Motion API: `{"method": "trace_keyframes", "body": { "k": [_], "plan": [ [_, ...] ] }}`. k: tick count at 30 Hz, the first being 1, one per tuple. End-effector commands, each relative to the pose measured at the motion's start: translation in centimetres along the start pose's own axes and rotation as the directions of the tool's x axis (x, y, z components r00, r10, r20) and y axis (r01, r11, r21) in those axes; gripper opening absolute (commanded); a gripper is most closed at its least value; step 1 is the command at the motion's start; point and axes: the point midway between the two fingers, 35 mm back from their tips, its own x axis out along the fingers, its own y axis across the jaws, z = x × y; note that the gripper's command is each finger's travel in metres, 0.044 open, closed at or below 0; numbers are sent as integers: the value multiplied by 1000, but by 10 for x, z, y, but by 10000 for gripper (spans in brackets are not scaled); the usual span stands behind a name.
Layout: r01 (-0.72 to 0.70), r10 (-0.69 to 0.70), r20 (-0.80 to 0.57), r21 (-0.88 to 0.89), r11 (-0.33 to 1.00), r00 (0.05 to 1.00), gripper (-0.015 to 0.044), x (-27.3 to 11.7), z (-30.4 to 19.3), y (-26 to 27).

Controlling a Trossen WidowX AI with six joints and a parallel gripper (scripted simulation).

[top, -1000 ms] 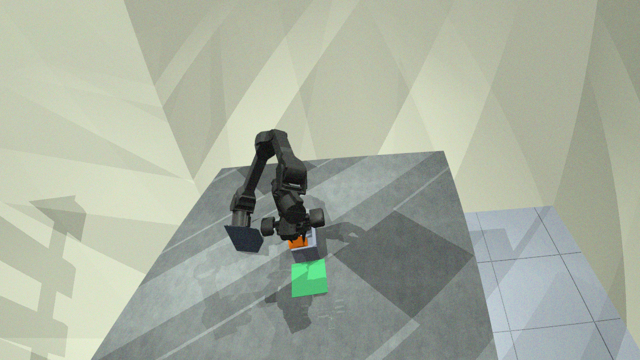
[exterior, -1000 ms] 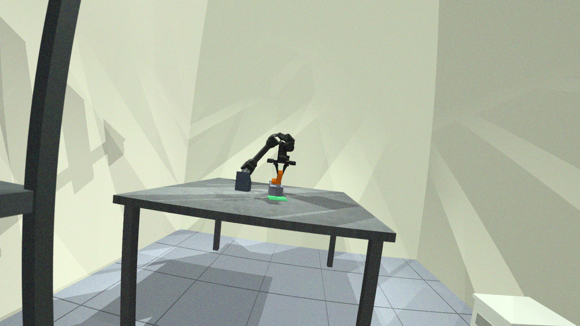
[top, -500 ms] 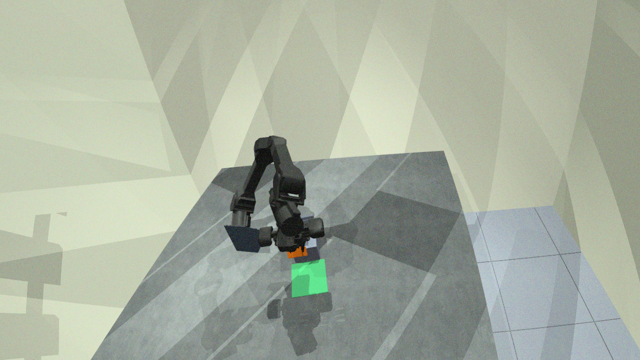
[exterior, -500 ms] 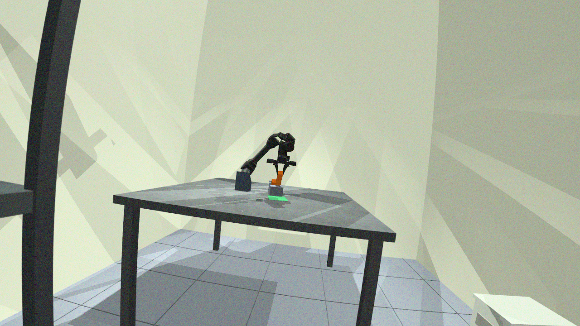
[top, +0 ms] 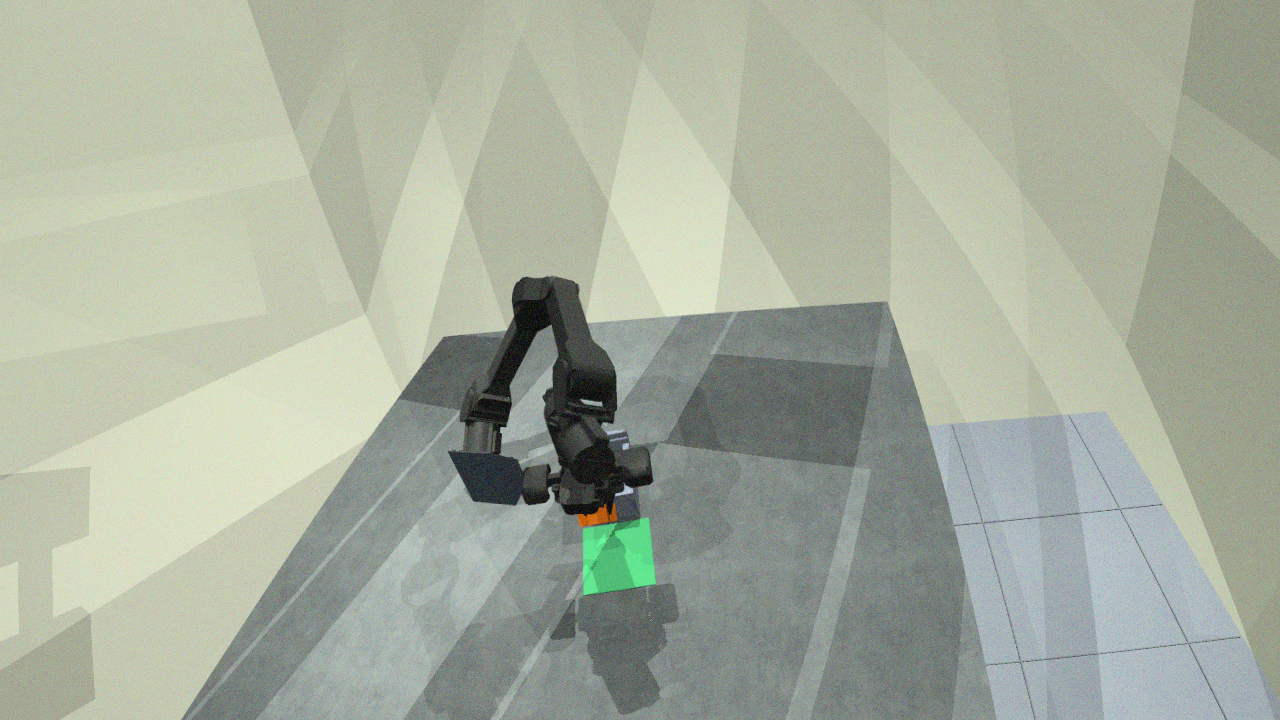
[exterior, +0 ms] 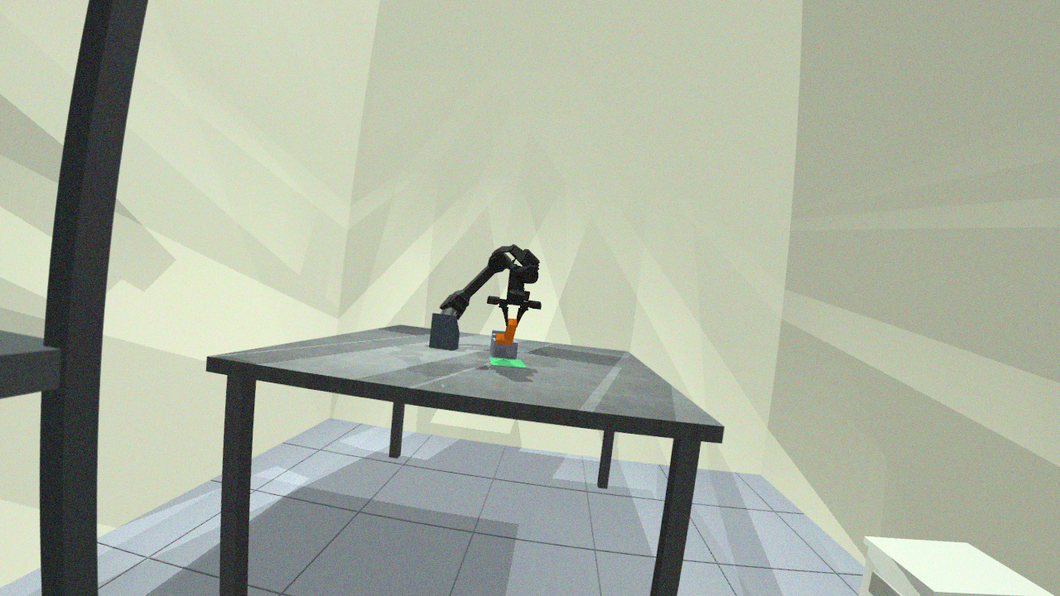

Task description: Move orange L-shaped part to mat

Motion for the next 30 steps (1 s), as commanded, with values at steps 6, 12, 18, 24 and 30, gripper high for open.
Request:
{"method": "trace_keyframes", "body": {
  "k": [6, 12, 18, 24, 30],
  "plan": [
    [-5, 5, -1, 7, 1000, 1000, 0, 13, 0, 0],
    [-5, 5, -1, 7, 1000, 1000, 0, 23, 0, 0],
    [-6, 6, -1, 7, 1000, 1000, 0, 32, 0, 0],
    [-6, 6, -1, 7, 1000, 1000, 0, 42, 0, 0],
    [-6, 6, -2, 7, 1000, 1000, 0, 51, 0, 0]
  ]
}}
